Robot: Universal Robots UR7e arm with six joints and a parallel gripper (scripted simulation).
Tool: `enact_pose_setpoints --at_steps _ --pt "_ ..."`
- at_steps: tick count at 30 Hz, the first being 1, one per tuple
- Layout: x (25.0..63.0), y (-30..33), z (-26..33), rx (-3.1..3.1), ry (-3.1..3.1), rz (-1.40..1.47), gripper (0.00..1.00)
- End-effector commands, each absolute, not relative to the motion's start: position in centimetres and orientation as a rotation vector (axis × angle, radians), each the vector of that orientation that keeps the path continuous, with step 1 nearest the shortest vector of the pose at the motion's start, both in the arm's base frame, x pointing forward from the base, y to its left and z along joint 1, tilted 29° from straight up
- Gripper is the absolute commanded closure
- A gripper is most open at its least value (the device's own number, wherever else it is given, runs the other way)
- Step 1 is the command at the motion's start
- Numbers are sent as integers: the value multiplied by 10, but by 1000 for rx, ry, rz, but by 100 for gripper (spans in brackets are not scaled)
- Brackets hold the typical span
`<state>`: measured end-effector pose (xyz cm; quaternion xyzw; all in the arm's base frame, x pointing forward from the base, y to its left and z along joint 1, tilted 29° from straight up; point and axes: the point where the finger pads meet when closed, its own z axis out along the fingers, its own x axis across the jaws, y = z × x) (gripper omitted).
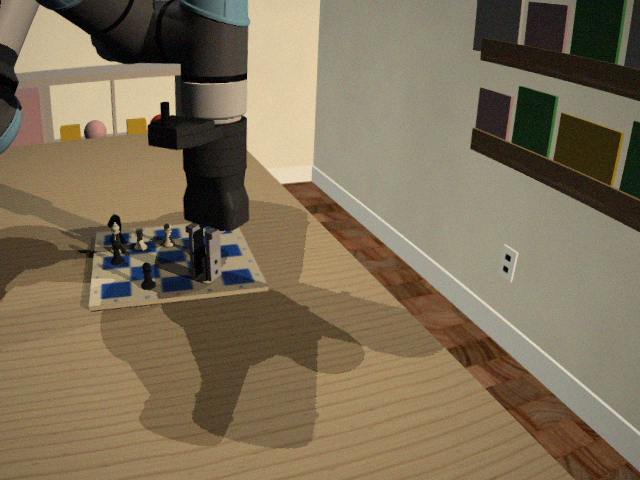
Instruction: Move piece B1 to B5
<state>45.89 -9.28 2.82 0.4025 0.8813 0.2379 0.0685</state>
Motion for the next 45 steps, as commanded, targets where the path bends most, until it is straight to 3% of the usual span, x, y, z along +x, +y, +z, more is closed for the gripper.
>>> enact_pose_setpoints --at_steps 1,2,3,19,45 --pt "459 -93 29 1212 2653 716 46" --pt "459 -93 29 1212 2653 716 46" --pt "459 -93 29 1212 2653 716 32" --pt "458 -95 33 1212 2653 716 32" --pt "431 -126 107 1212 2653 716 32"
